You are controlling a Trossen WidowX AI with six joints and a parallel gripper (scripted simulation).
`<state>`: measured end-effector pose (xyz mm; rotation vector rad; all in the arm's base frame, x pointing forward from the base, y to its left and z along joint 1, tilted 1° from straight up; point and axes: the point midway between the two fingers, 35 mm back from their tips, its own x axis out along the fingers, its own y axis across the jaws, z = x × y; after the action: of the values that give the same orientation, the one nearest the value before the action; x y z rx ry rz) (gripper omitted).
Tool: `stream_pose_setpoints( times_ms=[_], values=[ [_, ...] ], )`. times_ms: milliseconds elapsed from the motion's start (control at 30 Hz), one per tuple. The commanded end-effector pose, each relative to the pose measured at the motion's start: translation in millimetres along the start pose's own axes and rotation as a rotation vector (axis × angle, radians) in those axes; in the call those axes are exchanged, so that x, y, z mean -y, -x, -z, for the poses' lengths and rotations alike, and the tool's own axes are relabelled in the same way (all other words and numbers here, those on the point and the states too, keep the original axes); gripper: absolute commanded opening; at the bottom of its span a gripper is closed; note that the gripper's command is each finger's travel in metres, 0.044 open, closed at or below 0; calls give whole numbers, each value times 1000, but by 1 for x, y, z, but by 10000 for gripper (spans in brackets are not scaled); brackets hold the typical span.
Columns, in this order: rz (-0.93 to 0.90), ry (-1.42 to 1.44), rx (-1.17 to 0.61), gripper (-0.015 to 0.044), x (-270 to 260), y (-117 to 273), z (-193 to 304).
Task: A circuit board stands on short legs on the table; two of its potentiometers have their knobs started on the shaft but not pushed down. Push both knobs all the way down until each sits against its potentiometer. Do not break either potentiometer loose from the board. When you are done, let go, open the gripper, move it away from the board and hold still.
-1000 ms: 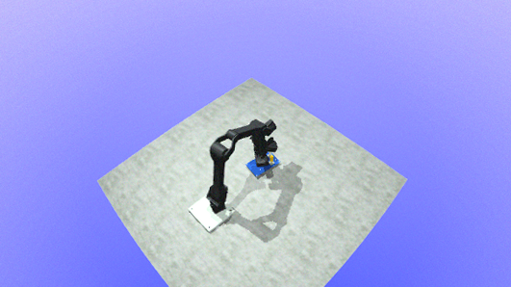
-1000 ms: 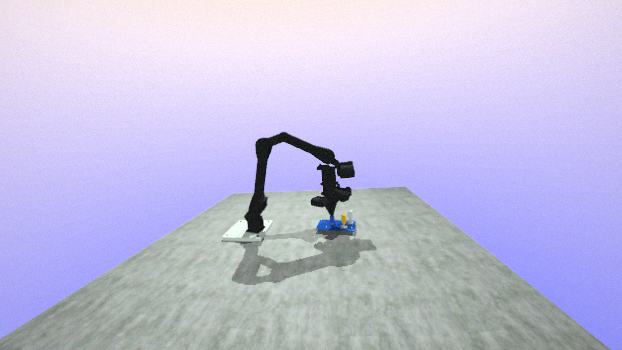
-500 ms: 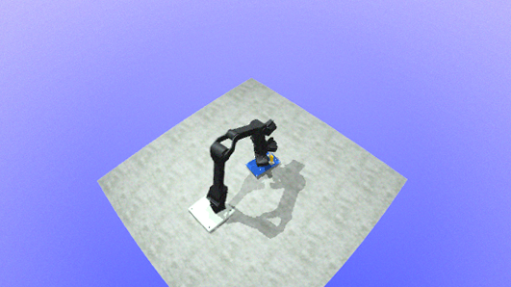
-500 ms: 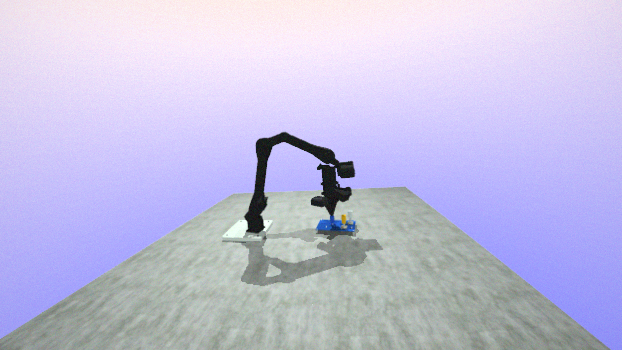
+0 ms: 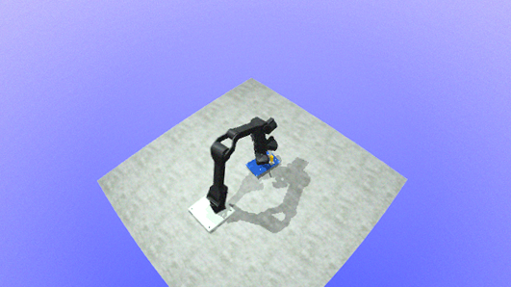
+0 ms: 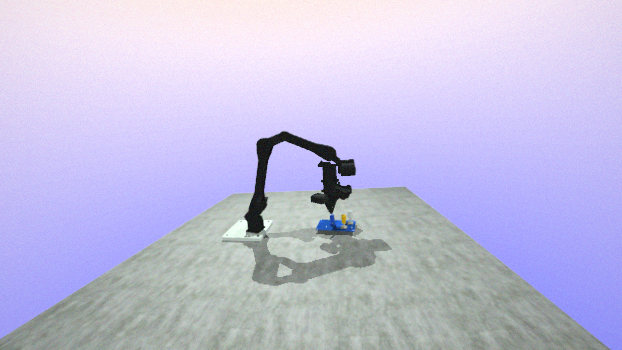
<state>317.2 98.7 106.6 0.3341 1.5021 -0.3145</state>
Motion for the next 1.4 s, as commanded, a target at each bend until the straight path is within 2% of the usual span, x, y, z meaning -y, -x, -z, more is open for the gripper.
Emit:
stream_pose_setpoints(
  times_ms=[0, 233, 500, 1367],
  values=[
    [0, 0, 0, 26, 0, 0, 0],
    [0, 0, 0, 210, 0, 0, 0],
    [-35, 196, 29, 0, -2, 16, -11],
    [-9, 1087, 26, 0, -3, 39, -44]
  ],
)
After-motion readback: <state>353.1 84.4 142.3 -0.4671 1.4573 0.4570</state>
